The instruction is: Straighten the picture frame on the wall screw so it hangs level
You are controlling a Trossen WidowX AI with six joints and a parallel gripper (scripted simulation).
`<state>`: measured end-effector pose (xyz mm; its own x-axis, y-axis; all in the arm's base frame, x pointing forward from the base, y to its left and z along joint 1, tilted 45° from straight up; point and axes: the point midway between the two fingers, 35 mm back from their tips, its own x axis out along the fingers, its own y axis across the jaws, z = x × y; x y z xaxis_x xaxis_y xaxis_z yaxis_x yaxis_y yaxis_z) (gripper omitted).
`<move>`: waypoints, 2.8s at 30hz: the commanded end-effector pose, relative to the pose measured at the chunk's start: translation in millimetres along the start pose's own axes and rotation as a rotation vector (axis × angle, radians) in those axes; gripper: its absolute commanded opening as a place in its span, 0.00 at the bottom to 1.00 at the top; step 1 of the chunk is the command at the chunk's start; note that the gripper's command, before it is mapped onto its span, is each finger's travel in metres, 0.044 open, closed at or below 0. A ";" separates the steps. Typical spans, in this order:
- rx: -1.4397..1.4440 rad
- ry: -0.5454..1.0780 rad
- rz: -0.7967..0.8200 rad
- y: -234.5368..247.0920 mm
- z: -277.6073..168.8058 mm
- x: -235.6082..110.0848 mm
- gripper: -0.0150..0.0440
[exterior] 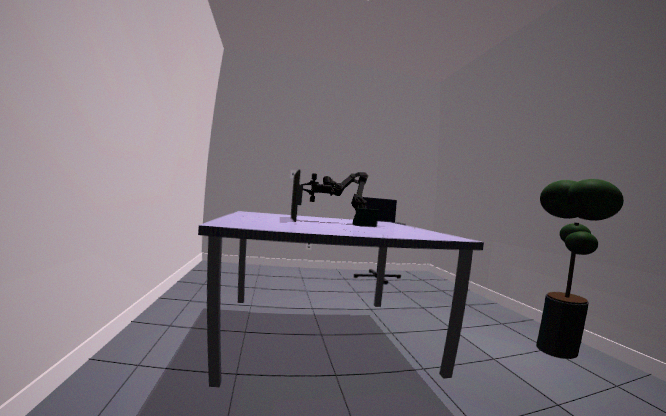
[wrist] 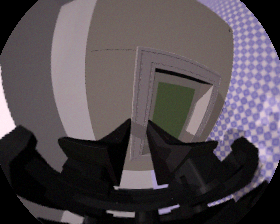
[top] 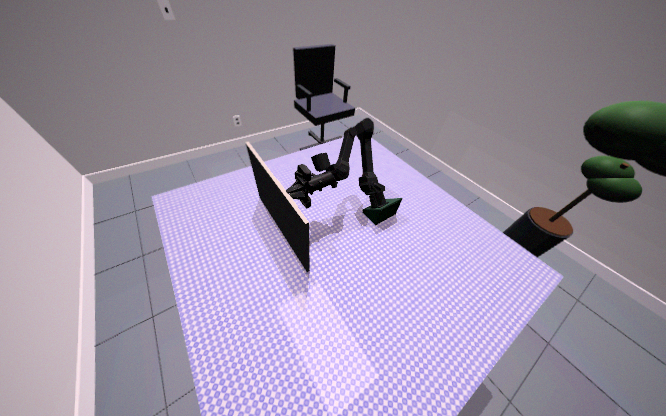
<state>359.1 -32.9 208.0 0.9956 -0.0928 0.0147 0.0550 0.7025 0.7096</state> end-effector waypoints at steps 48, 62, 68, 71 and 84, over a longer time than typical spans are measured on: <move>-0.416 0.005 -0.010 50.4 -1.6 -116.2 0.69; -0.416 0.005 -0.010 50.4 -1.6 -116.2 0.69; -0.416 0.005 -0.010 50.4 -1.6 -116.2 0.69; -0.416 0.005 -0.010 50.4 -1.6 -116.2 0.69; -0.416 0.005 -0.010 50.4 -1.6 -116.2 0.69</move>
<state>246.6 14.8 240.5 0.9954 -0.0959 0.0042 0.0877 0.9259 0.3674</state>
